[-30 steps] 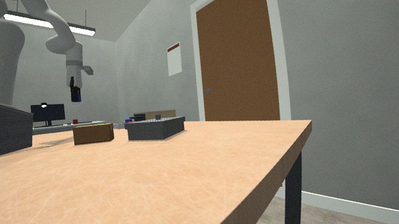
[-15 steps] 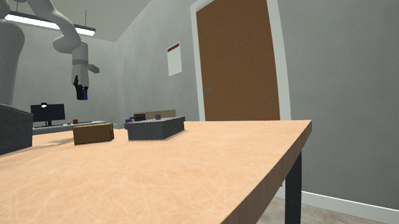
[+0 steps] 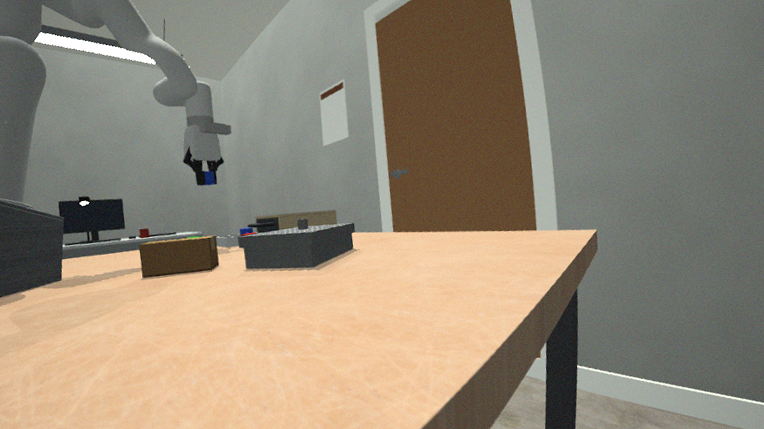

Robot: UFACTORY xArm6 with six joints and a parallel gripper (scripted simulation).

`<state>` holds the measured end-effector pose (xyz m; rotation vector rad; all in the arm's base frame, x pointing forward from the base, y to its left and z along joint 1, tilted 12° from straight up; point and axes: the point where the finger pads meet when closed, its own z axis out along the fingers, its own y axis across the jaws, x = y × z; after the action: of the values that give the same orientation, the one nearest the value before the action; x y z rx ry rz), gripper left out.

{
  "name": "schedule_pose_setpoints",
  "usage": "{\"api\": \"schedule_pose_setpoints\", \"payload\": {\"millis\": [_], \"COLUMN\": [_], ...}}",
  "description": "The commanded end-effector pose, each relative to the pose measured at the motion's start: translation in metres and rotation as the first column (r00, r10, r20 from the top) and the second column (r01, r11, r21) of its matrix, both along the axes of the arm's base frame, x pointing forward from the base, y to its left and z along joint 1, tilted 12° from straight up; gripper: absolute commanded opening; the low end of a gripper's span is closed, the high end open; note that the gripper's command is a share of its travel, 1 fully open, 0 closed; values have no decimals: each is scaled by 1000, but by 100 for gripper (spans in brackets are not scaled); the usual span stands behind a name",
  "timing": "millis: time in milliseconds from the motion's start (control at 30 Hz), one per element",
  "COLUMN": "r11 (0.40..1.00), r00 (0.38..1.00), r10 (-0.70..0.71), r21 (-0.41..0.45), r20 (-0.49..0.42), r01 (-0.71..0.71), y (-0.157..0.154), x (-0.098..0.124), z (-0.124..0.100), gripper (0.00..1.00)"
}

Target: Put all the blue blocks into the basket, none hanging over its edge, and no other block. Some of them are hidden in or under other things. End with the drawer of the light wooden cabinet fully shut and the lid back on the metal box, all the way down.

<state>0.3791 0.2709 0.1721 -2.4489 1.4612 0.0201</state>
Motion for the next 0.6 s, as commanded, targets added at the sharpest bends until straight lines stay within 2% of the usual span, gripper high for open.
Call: {"api": "schedule_pose_setpoints", "payload": {"millis": [0,233,300,367,400,567], "r11": [964,843,796,796,719,593], "r00": [961,836,787,787,707,570], "r10": [-264,-529,-594,-594,-680,-785], "r21": [0,22,22,22,12,-26], "r20": [-75,-142,-164,-164,-196,-243], "r01": [265,537,605,605,695,805], "y": [15,21,20,20,20,20], "x": [69,133,135,135,135,135], "z": [-3,-13,-14,-14,-14,-14], "gripper": [0,0,0,0,0,0]}}
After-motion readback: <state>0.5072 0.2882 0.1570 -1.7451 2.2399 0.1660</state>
